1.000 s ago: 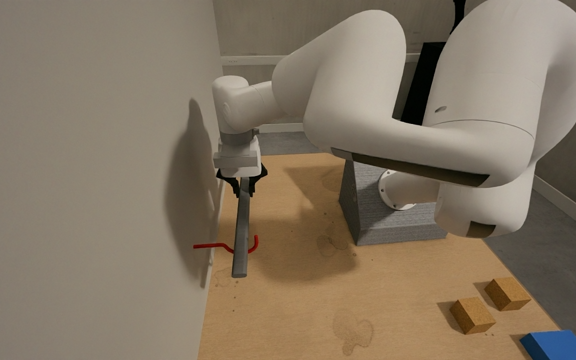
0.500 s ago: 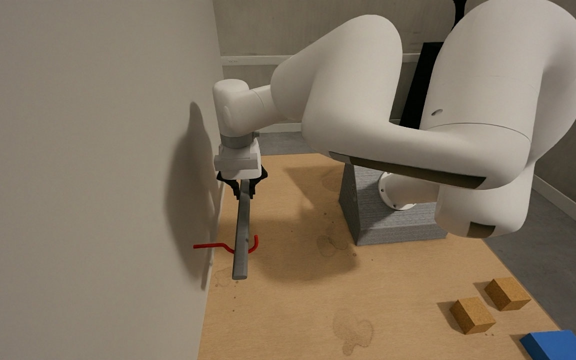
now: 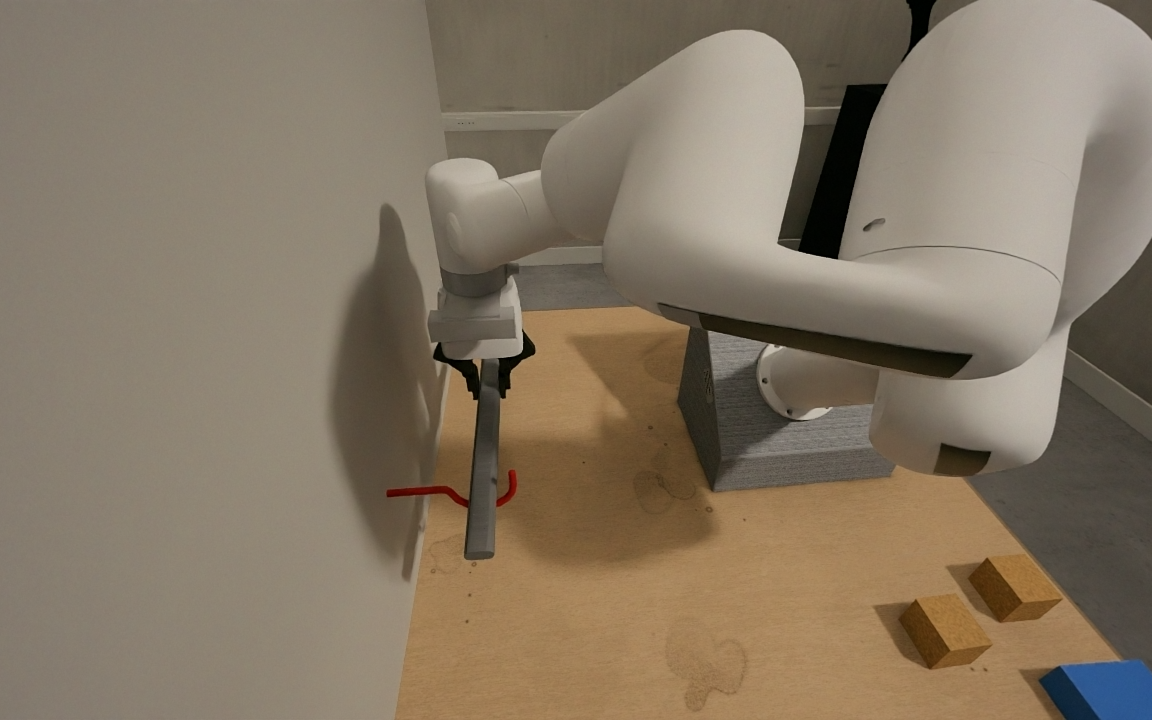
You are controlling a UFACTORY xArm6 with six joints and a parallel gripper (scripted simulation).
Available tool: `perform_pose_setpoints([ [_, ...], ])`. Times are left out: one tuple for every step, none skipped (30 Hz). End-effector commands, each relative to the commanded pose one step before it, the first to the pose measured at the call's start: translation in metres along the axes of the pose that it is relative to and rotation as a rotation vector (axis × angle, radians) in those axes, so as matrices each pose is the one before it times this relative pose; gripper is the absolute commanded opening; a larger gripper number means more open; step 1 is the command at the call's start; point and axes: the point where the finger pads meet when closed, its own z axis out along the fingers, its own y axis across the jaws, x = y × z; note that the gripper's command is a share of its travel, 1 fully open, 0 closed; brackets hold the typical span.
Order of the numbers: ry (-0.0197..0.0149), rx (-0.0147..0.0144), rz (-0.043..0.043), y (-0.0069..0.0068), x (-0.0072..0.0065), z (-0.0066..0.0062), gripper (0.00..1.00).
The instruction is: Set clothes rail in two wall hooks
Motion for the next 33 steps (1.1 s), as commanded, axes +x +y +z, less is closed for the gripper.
perform_pose_setpoints([
  [-0.00168, -0.00363, -0.00117, 0.00127, -0.00017, -0.00161, 0.0],
  [0.0, 0.0, 0.0, 0.0, 0.0, 0.0, 0.0],
  [0.0, 0.0, 0.0, 0.0, 0.0, 0.0, 0.0],
  [0.0, 0.0, 0.0, 0.0, 0.0, 0.0, 0.0],
  [0.0, 0.0, 0.0, 0.0, 0.0, 0.0, 0.0],
  [0.0, 0.0, 0.0, 0.0, 0.0, 0.0, 0.0],
  [0.0, 0.0, 0.0, 0.0, 0.0, 0.0, 0.0],
  [0.0, 0.0, 0.0, 0.0, 0.0, 0.0, 0.0],
  [0.00003, 0.00008, 0.00001, -0.00002, 0.00001, 0.00072, 0.82],
  [0.0, 0.00001, 0.0, 0.0, 0.0, 0.00065, 0.82],
  [0.0, 0.00001, 0.00001, 0.0, 0.0, 0.00065, 0.82],
  [0.0, 0.00001, 0.00001, 0.0, 0.0, 0.00065, 0.82],
  [0.0, 0.00001, 0.0, 0.0, 0.0, 0.00066, 0.82],
  [0.0, 0.0, 0.0, 0.0, 0.0, 0.00066, 0.82],
  [0.0, 0.0, 0.0, 0.0, 0.0, 0.00066, 0.82],
  [0.00003, -0.00004, -0.00002, 0.0, 0.00001, 0.00076, 0.82],
  [0.0, 0.0, 0.0, 0.0, 0.0, 0.00067, 0.82],
  [-0.00002, 0.00004, 0.00002, 0.0, 0.0, 0.00012, 0.82],
  [0.00001, -0.00001, -0.00001, 0.0, 0.0, 0.00002, 0.82],
  [0.00001, -0.00001, -0.00001, 0.0, 0.0, 0.00002, 0.82],
  [0.0, -0.00001, 0.0, 0.0, 0.0, 0.00001, 0.82],
  [0.0, 0.0, 0.0, 0.0, 0.0, 0.00001, 0.82],
  [0.0, 0.0, 0.0, 0.0, 0.0, 0.00001, 0.82],
  [0.0, 0.0, 0.0, 0.0, 0.0, 0.0, 0.82],
  [0.0, 0.0, 0.0, 0.0, 0.0, 0.0, 0.82],
  [0.0, 0.0, 0.0, 0.0, 0.0, 0.00001, 0.82],
  [0.0, 0.0, 0.0, 0.0, 0.0, 0.0, 0.82],
  [0.0, 0.0, 0.0, 0.0, 0.0, 0.0, 0.82],
  [0.0, 0.0, 0.0, 0.0, 0.0, 0.0, 0.82],
  [0.0, 0.0, 0.0, 0.0, 0.0, 0.0, 0.82],
  [-0.00003, -0.00006, -0.00001, 0.00002, 0.0, -0.00009, 0.82],
  [0.0, 0.00001, 0.0, 0.0, 0.0, 0.00002, 0.82],
  [0.0, 0.00001, 0.0, 0.0, 0.0, 0.00001, 0.82],
])
